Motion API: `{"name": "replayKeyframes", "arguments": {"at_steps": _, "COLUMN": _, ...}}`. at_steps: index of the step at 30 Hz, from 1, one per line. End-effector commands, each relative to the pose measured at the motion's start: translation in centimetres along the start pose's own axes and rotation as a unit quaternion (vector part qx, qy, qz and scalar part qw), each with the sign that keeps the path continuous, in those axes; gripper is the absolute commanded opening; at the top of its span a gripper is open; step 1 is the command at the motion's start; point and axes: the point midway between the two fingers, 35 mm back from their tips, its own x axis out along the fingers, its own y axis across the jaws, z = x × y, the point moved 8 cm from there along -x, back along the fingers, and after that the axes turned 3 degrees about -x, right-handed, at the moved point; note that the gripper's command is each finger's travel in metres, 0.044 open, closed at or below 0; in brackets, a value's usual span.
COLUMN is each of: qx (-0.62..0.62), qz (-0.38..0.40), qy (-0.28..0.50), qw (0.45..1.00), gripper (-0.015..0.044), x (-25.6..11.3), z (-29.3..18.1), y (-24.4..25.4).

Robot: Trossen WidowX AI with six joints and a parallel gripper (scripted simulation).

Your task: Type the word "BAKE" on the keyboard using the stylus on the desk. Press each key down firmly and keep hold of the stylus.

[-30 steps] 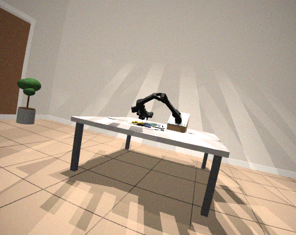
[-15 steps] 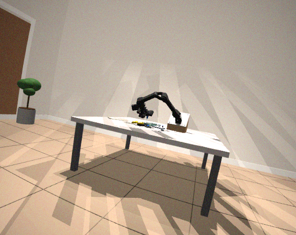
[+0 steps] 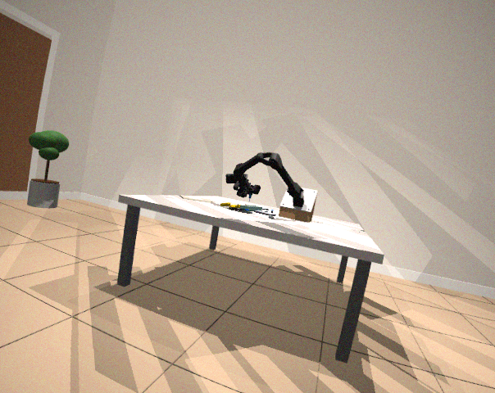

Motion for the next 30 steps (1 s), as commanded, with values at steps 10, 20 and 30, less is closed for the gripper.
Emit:
{"name": "replayKeyframes", "arguments": {"at_steps": 10, "qx": -0.004, "qz": 0.003, "qy": 0.009, "qw": 1.0, "gripper": 0.0, "x": 6.5, "z": -4.2, "y": 1.3}}
{"name": "replayKeyframes", "arguments": {"at_steps": 20, "qx": -0.004, "qz": 0.003, "qy": 0.008, "qw": 1.0, "gripper": 0.0, "x": 7.3, "z": -2.9, "y": 1.3}}
{"name": "replayKeyframes", "arguments": {"at_steps": 30, "qx": -0.004, "qz": 0.003, "qy": 0.008, "qw": 1.0, "gripper": 0.0, "x": 7.5, "z": -2.5, "y": 1.3}}
